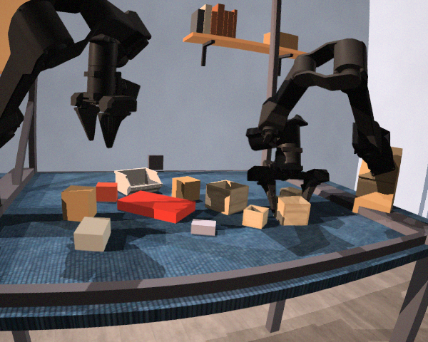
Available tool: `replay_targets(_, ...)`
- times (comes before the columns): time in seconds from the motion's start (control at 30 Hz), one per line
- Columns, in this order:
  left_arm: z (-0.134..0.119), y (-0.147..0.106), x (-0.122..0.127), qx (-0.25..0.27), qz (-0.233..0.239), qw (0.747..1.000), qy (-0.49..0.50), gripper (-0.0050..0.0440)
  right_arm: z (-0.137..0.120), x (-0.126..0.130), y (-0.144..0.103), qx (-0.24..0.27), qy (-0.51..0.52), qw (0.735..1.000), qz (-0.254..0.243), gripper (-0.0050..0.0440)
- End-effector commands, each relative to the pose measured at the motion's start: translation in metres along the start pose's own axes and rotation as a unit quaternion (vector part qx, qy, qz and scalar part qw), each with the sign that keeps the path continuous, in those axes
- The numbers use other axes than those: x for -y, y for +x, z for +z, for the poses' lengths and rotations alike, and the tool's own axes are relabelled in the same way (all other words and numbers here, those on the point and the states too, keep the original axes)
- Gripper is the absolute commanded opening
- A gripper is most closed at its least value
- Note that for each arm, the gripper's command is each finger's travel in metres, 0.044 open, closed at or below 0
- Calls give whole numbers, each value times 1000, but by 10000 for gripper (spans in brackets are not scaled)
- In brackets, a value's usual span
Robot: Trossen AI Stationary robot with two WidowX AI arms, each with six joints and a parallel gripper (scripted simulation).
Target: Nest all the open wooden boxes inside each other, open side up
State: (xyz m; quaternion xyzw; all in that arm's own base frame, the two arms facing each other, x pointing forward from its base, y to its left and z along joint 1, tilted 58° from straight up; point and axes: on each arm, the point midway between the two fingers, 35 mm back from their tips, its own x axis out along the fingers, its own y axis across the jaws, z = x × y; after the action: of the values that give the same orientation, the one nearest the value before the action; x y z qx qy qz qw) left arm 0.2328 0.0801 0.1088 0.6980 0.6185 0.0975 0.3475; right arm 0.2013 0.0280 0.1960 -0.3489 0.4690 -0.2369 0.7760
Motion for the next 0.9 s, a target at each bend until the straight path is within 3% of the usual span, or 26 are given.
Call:
replay_targets(0.0,-1,0,-1,3,2,1000,-4,305,1,1,-1,1,1,1000,0,400)
replay_targets(0.37,-1,0,-1,3,2,1000,-4,245,1,1,-1,1,1,1000,0,400)
replay_targets(0.53,-1,0,-1,3,2,1000,-4,245,1,1,-1,1,1,1000,0,400)
replay_targets(0.73,-2,-8,-1,6,0,1000,-4,101,1,1,-1,1,1,1000,0,400)
replay_targets(0.8,-2,-8,-1,6,0,1000,-4,101,1,1,-1,1,1,1000,0,400)
replay_targets(0.87,-3,-13,-1,6,0,1000,-4,53,1,1,-1,1,1,1000,0,400)
